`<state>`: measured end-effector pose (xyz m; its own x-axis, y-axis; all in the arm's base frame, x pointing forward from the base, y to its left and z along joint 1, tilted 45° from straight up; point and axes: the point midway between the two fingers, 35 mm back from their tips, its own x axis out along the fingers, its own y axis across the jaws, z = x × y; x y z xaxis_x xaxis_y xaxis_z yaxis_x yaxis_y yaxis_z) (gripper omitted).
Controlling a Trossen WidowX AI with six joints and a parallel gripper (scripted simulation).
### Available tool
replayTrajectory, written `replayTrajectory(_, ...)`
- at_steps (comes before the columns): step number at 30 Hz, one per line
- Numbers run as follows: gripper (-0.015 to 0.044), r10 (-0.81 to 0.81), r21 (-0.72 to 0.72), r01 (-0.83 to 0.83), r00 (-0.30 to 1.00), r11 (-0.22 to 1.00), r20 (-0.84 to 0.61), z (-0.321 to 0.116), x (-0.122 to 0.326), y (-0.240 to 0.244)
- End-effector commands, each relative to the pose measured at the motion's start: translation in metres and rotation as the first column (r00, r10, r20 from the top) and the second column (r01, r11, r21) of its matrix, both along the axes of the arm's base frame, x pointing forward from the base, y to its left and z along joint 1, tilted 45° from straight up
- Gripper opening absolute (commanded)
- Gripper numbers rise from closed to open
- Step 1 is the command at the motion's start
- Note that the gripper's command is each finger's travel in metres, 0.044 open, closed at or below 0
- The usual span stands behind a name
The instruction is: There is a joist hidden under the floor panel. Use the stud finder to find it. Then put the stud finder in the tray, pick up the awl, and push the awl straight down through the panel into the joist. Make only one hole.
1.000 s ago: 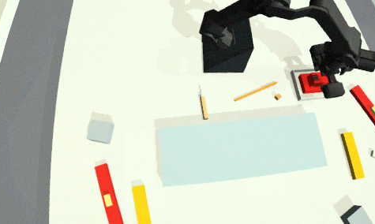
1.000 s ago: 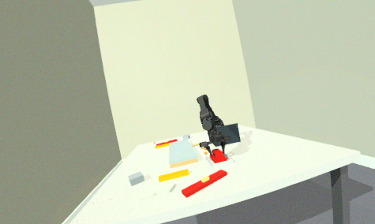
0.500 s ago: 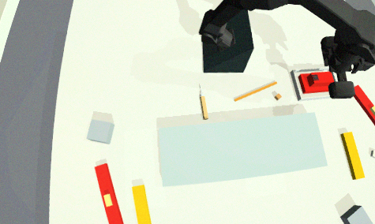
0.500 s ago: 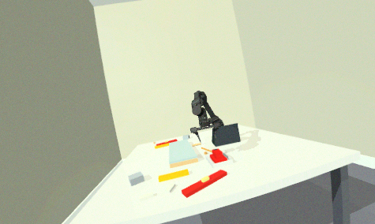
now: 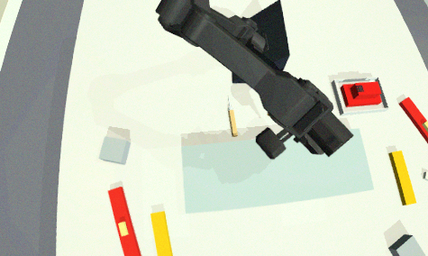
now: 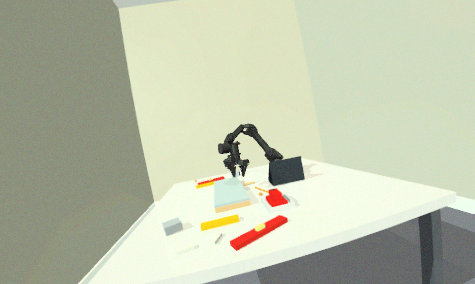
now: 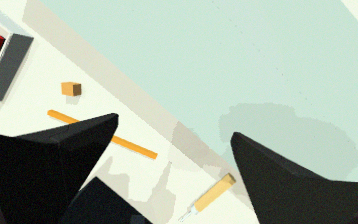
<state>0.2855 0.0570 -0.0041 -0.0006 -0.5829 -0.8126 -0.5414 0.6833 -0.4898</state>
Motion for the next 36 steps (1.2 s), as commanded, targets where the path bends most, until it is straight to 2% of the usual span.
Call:
replayTrajectory(1,0.044,-0.178,-0.063,0.185,0.979,0.981,0.103,0.03,-0.015,-0.059)
replayTrajectory(7,0.044,-0.396,-0.122,0.439,0.878,0.89,0.268,0.067,-0.051,-0.131)
replayTrajectory(36,0.044,-0.403,-0.121,0.446,0.874,0.887,0.271,0.05,-0.047,-0.134)
